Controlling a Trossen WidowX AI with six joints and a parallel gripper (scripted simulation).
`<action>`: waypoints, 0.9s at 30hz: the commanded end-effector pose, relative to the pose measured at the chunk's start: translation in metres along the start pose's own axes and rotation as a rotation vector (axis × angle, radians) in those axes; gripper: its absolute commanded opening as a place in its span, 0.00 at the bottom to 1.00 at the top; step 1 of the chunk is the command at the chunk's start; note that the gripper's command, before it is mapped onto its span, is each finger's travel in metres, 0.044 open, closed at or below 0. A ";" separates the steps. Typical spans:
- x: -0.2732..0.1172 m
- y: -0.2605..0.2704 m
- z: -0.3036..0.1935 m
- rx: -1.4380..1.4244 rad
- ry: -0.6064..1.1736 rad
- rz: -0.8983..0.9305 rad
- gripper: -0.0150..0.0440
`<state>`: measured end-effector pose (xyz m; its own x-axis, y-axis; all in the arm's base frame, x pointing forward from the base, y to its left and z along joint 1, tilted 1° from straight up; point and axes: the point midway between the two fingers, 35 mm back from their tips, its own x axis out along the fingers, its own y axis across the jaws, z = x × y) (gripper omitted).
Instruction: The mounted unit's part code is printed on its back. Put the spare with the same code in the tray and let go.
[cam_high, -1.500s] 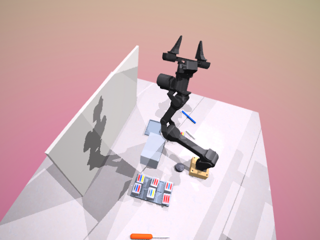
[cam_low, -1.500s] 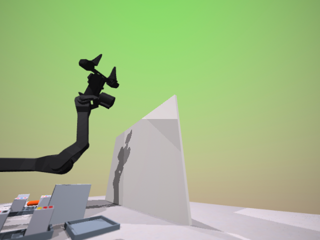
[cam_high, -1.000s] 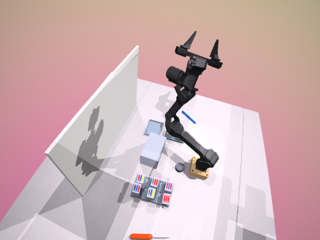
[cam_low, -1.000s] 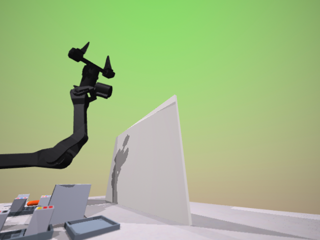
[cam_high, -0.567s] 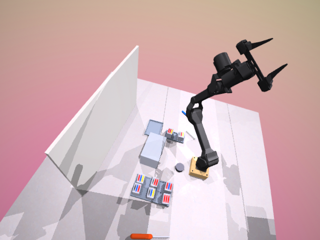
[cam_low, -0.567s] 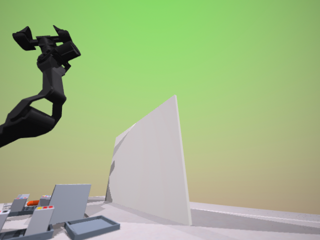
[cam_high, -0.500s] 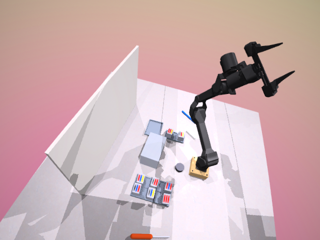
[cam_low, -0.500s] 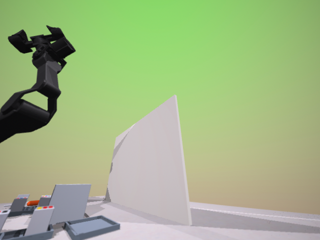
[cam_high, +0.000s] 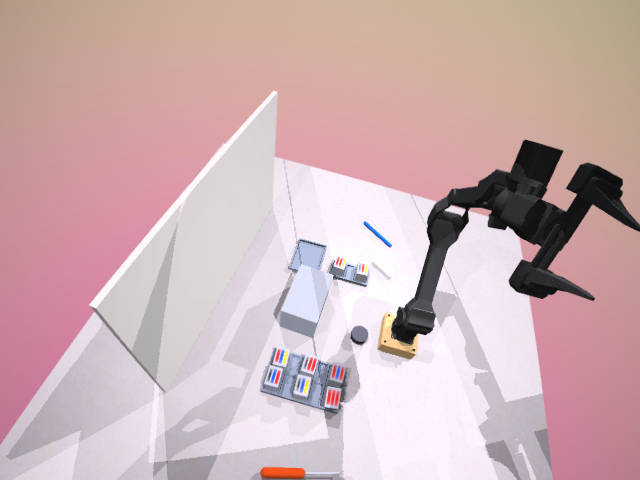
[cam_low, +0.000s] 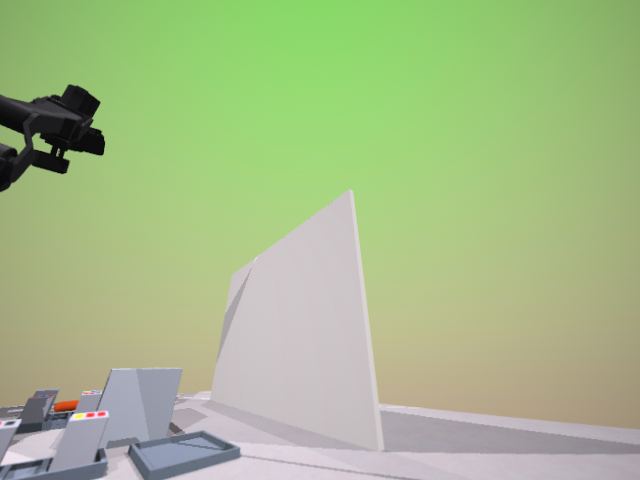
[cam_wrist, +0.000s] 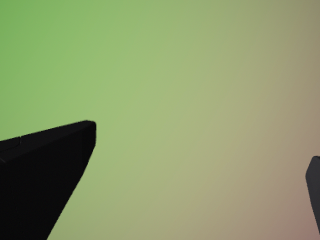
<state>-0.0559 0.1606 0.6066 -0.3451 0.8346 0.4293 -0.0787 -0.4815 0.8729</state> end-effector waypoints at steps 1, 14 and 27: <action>0.021 -0.040 0.029 -0.112 -0.104 -0.166 1.00; 0.004 -0.171 0.163 -0.292 -0.448 -0.732 1.00; -0.120 -0.266 0.275 -0.320 -0.562 -1.366 1.00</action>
<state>0.2330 0.2771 0.4110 0.5157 0.7225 -0.4605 -0.3014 0.6561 0.6919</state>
